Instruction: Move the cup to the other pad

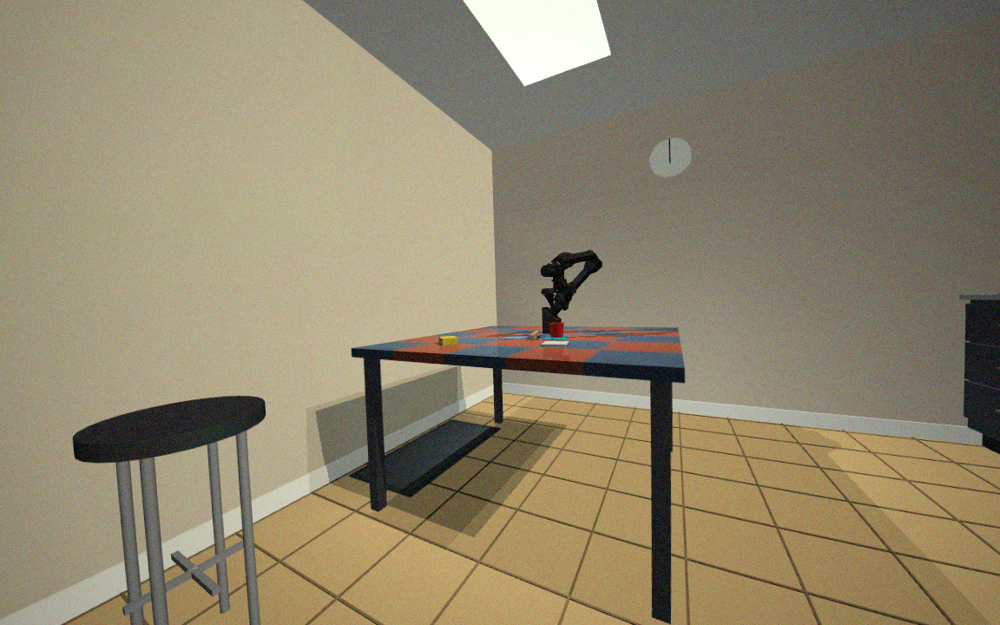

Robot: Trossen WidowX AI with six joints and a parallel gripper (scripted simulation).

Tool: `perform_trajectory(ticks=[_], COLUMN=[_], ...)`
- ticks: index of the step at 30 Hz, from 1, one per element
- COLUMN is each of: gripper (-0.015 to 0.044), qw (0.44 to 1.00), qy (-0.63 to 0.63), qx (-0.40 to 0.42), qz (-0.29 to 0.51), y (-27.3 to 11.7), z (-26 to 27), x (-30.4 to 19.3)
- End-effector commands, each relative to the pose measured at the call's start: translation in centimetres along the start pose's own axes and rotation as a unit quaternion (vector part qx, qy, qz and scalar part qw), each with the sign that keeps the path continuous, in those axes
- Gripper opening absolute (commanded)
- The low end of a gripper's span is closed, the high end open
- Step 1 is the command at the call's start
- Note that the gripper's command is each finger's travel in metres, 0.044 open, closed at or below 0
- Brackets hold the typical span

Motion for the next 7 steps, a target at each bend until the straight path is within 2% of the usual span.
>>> perform_trajectory(ticks=[1,7], gripper=[0.0440,0.0440], qw=[1.000,1.000], qy=[-0.004,0.000], qx=[-0.003,0.000], qz=[0.001,0.000], y=[-0.82,-0.36], z=[0.04,0.04], x=[0.01,-0.06])
Point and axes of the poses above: the point midway between the two fingers, 35 mm back from their tips, its own y axis out along the fingers, its own z axis across the jaws, x = y × z, the point moved 3 cm from there along -y, back along the fingers, and after that the axes turned 2 degrees about -y, right-handed, at the moved point
